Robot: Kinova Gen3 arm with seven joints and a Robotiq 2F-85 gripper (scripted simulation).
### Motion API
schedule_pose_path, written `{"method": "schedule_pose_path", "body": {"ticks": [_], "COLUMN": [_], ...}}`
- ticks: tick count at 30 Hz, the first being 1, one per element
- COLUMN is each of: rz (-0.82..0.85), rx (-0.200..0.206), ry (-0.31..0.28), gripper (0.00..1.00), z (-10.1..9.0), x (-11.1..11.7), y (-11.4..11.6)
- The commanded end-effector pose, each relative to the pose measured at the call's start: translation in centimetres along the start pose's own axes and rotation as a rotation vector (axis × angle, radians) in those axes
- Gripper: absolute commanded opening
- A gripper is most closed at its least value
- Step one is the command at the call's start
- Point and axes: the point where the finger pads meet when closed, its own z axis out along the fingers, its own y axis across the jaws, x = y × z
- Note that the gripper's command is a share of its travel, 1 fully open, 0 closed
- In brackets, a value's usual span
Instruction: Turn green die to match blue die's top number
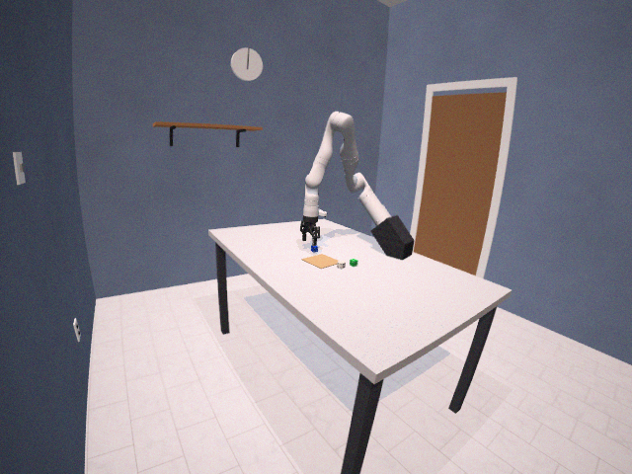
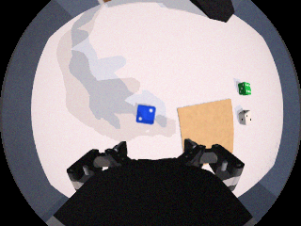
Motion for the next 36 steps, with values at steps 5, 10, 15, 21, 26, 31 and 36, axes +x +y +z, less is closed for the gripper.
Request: {"method": "schedule_pose_path", "body": {"ticks": [5,10,15,21,26,31,36], "rz": [0.001,0.001,0.001,0.001,0.001,0.001,0.001], "rx": [-0.002,-0.002,-0.002,-0.002,-0.002,-0.002,-0.002], "ry": [-0.003,-0.003,-0.003,-0.003,-0.003,-0.003,-0.003], "gripper": [1.0,1.0,1.0,1.0,1.0,1.0,1.0], "z": [-0.1,-0.1,-0.1,-0.1,-0.1,-0.1,-0.1], "x": [-0.4,-0.6,-0.8,-1.2,-1.4,-1.6,-1.8], "y": [3.5,6.8,9.0,13.6,17.2,19.1,21.5]}}
